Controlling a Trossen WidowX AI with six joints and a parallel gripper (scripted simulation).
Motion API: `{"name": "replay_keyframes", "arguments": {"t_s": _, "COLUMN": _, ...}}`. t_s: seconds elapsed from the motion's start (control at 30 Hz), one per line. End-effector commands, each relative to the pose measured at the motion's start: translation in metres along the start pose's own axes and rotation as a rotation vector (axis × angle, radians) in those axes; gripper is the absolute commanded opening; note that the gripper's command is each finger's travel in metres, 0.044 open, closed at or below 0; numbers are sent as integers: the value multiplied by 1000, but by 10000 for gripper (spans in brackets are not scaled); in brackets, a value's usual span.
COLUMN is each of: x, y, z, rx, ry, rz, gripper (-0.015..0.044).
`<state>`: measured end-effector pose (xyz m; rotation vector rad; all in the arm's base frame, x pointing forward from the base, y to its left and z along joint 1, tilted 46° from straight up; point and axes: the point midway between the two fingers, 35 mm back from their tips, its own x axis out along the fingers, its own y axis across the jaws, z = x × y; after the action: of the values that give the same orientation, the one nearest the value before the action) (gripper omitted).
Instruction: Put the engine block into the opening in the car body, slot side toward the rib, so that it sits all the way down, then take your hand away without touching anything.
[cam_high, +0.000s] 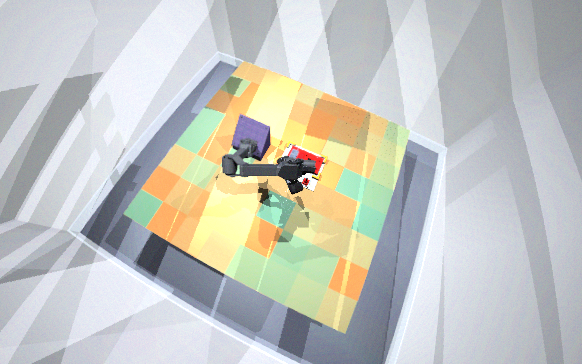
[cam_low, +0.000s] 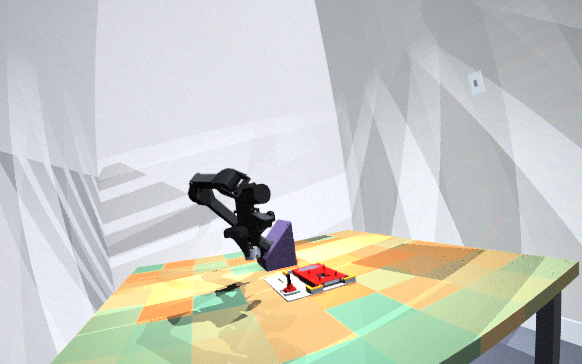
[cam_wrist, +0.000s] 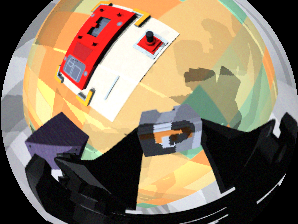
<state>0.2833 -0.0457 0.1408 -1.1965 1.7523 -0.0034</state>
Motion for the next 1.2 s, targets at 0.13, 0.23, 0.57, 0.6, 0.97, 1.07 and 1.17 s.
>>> {"name": "replay_keyframes", "arguments": {"t_s": 0.13, "x": 1, "y": -1, "z": 0, "rx": -283, "ry": 1, "rz": -3, "gripper": 0}}
{"name": "replay_keyframes", "arguments": {"t_s": 0.23, "x": 1, "y": -1, "z": 0, "rx": -387, "ry": 1, "rz": -3, "gripper": 0}}
{"name": "replay_keyframes", "arguments": {"t_s": 0.57, "x": 3, "y": -1, "z": 0, "rx": -733, "ry": 2, "rz": -3, "gripper": 0}}
{"name": "replay_keyframes", "arguments": {"t_s": 0.6, "x": 3, "y": -1, "z": 0, "rx": -768, "ry": 2, "rz": -3, "gripper": 0}}
{"name": "replay_keyframes", "arguments": {"t_s": 0.97, "x": 5, "y": -1, "z": 0, "rx": -1149, "ry": 3, "rz": -3, "gripper": 0}}
{"name": "replay_keyframes", "arguments": {"t_s": 1.07, "x": 5, "y": -1, "z": 0, "rx": -1253, "ry": 3, "rz": -3, "gripper": 0}}
{"name": "replay_keyframes", "arguments": {"t_s": 1.17, "x": 5, "y": -1, "z": 0, "rx": -1357, "ry": 3, "rz": -2, "gripper": 0}}
